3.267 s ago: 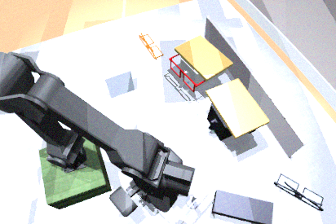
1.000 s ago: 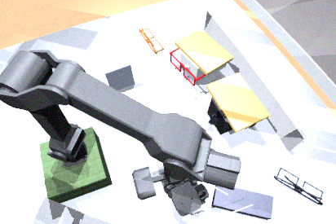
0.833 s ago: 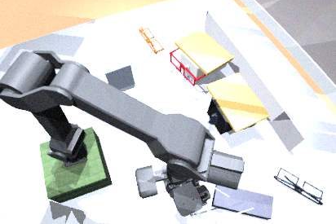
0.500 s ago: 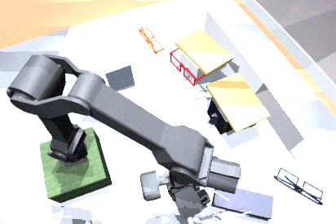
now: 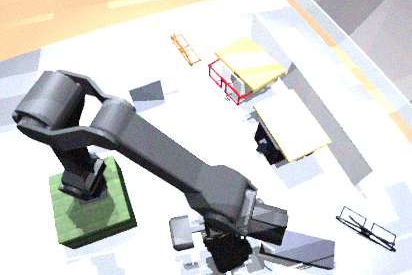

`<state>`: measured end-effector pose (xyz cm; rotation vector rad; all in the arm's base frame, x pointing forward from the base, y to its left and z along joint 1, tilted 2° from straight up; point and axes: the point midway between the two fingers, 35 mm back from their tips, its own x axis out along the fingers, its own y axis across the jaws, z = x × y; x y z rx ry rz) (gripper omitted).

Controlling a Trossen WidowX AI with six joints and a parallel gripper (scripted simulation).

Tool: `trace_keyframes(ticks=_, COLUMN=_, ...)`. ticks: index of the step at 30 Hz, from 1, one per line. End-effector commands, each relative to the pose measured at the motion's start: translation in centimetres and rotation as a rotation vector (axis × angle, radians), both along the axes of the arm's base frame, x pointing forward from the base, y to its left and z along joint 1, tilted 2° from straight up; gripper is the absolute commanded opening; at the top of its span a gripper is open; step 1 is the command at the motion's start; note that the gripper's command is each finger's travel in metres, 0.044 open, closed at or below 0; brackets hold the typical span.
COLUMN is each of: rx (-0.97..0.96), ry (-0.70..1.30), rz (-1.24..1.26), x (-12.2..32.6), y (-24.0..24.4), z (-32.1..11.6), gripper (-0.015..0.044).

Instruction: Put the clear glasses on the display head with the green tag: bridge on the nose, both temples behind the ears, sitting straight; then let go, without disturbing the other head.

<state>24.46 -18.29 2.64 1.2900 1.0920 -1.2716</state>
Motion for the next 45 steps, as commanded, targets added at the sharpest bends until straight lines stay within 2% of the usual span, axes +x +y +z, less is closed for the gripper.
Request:
trace_keyframes(ticks=1, rx=0.002, ry=-0.001, rz=0.003, x=-0.2, y=-0.1, z=-0.1, gripper=0.0000)
trace_keyframes(ticks=45, rx=0.000, ry=0.001, rz=0.003, x=-2.4, y=-2.3, z=-0.1, gripper=0.0000)
